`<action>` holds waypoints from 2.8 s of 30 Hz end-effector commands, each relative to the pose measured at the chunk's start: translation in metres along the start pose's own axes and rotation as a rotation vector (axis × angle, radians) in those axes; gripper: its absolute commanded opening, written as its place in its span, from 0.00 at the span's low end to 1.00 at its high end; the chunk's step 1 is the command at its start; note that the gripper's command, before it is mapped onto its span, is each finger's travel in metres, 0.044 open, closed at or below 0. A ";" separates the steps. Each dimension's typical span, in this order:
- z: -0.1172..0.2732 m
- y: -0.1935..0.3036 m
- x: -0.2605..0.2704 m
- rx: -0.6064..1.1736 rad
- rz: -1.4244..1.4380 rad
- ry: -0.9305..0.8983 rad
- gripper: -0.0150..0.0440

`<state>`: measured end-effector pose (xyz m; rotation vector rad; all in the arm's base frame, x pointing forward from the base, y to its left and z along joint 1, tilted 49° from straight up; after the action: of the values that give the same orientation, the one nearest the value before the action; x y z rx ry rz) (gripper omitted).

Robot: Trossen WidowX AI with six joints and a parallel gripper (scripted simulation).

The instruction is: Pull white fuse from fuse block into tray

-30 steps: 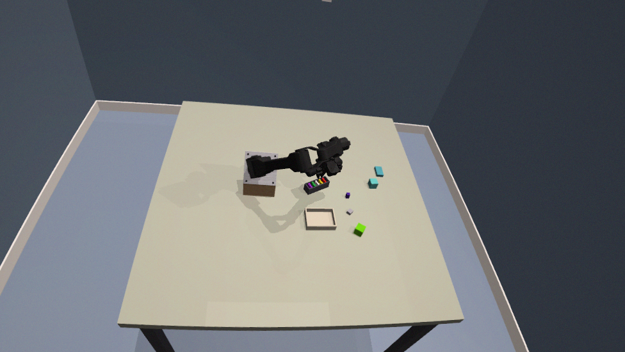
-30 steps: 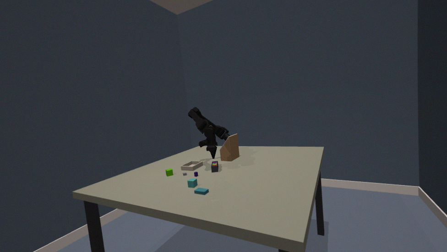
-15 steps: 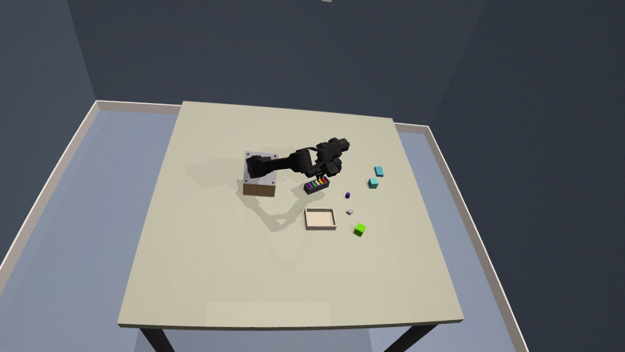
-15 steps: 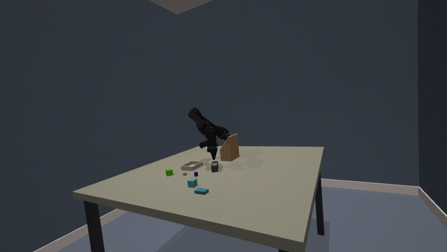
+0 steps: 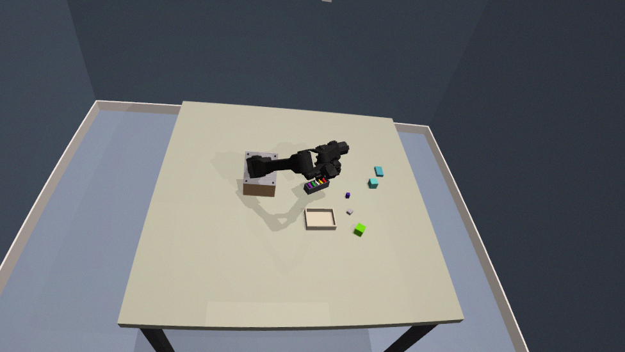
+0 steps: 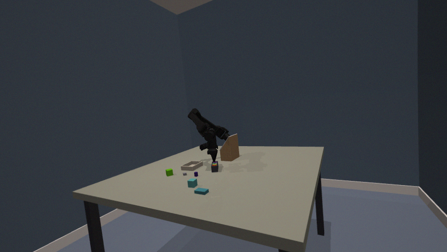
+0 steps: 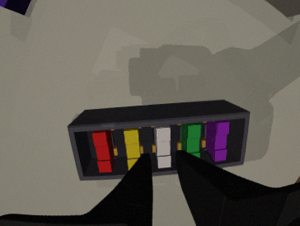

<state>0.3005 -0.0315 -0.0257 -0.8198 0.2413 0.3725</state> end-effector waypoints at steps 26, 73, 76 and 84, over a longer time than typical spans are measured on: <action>-0.018 0.001 -0.002 -0.003 0.008 0.013 0.38; -0.021 0.001 -0.002 -0.003 0.008 0.013 0.38; -0.021 0.001 -0.002 -0.003 0.008 0.013 0.38; -0.021 0.001 -0.002 -0.003 0.008 0.013 0.38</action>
<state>0.2971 -0.0455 -0.0386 -0.8208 0.2520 0.3733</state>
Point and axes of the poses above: the point midway between the two fingers, 35 mm back from their tips, its own z axis back along the fingers, its own x axis across the jaws, y = z × x, the point moved 4 cm from there along z, back along the fingers
